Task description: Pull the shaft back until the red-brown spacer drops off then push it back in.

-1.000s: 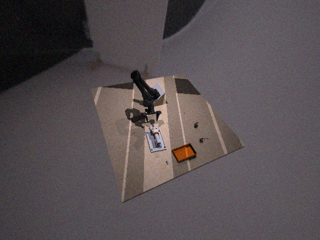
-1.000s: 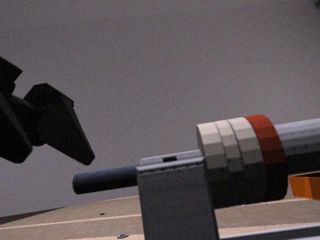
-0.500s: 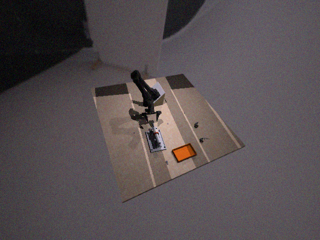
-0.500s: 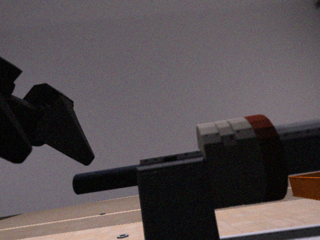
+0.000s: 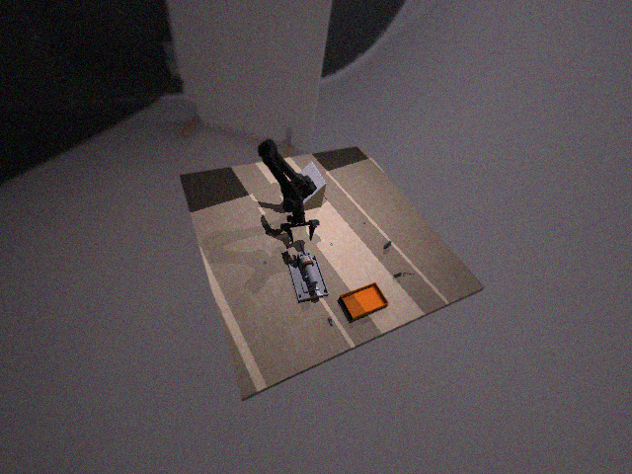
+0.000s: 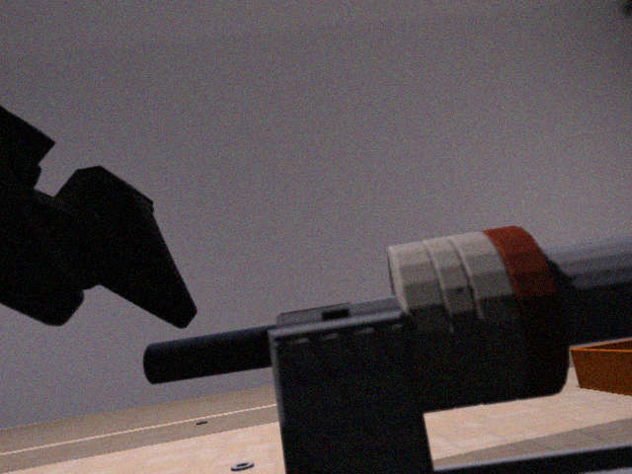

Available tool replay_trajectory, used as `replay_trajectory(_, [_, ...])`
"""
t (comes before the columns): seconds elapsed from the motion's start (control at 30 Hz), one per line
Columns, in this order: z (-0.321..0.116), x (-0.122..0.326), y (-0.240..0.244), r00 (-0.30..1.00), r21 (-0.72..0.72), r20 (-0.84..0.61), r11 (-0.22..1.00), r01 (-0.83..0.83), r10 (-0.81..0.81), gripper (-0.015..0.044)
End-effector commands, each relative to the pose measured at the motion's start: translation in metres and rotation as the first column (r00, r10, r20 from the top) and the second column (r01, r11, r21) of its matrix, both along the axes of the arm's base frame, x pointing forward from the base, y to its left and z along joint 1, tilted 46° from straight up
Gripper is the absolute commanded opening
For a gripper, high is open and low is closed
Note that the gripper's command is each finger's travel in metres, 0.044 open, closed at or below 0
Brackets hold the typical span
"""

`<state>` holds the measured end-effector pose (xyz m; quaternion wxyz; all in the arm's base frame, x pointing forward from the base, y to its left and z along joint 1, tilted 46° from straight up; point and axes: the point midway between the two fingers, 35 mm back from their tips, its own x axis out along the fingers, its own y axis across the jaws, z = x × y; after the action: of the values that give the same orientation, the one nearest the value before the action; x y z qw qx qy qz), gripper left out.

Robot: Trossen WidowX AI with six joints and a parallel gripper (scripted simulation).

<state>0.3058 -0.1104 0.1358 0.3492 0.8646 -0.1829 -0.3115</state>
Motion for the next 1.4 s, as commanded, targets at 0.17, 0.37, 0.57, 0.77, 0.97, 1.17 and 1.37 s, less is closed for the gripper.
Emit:
replay_trajectory(0.17, [0.002, 0.001, 0.000, 1.000, 0.002, 0.008, 1.000, 0.002, -0.002, 0.0440])
replay_trajectory(0.37, [0.002, 0.001, 0.000, 1.000, 0.002, 0.008, 1.000, 0.002, -0.002, 0.0440])
replay_trajectory(0.57, [0.002, 0.001, 0.000, 1.000, 0.002, 0.008, 1.000, 0.002, -0.002, 0.0440])
replay_trajectory(0.77, [0.001, 0.005, -0.003, 1.000, 0.002, 0.008, 1.000, 0.002, -0.002, 0.0440])
replay_trajectory(0.97, [-0.002, 0.013, -0.007, 1.000, 0.002, 0.008, 1.000, 0.002, -0.002, 0.0440])
replay_trajectory(1.17, [-0.006, 0.020, -0.012, 1.000, 0.002, 0.009, 1.000, 0.002, -0.002, 0.0440])
replay_trajectory(1.37, [-0.009, 0.027, -0.018, 1.000, 0.001, 0.009, 1.000, 0.002, -0.002, 0.0440])
